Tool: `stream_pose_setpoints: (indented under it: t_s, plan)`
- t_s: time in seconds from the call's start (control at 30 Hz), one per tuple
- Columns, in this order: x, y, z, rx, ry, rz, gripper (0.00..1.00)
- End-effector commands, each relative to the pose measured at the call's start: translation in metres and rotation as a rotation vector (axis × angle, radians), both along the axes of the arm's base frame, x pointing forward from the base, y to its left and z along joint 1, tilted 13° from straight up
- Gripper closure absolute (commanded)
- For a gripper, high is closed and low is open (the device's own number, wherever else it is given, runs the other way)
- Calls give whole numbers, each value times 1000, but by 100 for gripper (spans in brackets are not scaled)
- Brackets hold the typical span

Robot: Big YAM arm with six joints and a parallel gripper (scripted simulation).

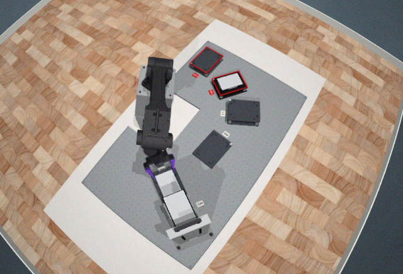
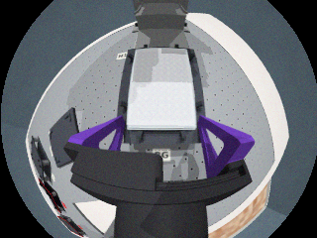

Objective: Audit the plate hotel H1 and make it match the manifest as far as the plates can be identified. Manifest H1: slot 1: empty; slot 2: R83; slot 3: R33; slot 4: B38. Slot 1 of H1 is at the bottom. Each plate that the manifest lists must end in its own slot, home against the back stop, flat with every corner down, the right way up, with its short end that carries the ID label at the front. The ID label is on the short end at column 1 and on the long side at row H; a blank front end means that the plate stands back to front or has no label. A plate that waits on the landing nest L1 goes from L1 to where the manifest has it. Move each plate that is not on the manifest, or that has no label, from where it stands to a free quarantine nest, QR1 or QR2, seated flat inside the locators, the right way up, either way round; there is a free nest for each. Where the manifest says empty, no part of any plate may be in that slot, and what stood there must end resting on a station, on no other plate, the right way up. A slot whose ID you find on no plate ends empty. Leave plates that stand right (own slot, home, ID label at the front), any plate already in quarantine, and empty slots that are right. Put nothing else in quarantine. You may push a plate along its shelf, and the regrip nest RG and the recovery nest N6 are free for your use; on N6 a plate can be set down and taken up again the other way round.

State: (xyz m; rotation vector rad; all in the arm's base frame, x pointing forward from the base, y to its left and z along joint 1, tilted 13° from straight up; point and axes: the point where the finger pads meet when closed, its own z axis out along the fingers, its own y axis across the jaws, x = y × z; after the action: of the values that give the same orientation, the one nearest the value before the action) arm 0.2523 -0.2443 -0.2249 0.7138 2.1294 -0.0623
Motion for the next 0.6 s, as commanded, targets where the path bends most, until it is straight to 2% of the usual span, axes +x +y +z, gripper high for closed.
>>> stream_pose_setpoints:
  t_s: [0.0,0.1,0.57]
  plan:
    - [4,-1,0,-12,-16,0,0]
    - [3,2,-5,2,-5,2,0]
    - [3,0,-3,-1,-6,2,0]
